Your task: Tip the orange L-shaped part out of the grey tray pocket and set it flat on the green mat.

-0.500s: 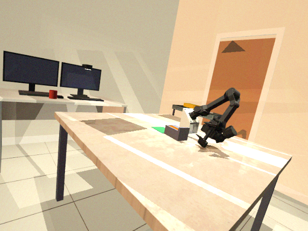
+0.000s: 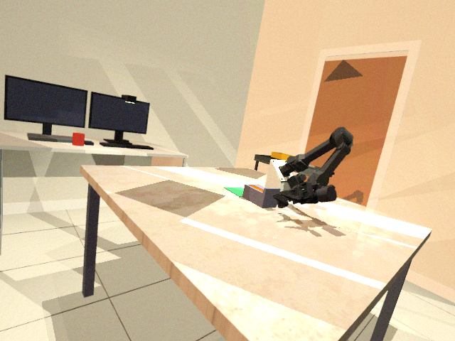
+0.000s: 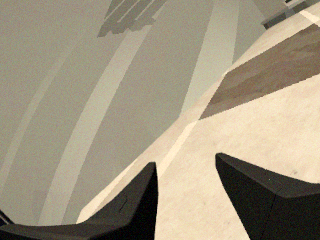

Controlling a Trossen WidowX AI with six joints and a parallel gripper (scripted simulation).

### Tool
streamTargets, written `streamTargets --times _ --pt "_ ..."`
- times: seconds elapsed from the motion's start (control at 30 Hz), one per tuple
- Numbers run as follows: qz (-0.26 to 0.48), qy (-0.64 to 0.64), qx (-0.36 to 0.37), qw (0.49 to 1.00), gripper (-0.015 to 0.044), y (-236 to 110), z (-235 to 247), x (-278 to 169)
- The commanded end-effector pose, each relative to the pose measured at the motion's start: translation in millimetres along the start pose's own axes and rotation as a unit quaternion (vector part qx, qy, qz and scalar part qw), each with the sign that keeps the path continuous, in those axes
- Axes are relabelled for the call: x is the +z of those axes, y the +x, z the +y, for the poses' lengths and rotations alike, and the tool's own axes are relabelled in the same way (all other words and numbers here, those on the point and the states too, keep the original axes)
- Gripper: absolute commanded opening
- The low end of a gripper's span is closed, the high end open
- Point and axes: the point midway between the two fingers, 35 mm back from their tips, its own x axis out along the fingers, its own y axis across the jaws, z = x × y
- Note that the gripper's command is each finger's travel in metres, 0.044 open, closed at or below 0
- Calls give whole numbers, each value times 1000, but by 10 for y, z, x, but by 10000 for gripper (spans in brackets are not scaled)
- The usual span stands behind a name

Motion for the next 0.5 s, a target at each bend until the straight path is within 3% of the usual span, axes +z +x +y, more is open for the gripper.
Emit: streamTargets --times 0.0,0.3,0.47 --pt "122 -296 -145 936 180 506 -481 228" --pt "291 -430 -259 815 180 557 -963 630" --pt "312 -436 -268 800 180 537 -1007 678"
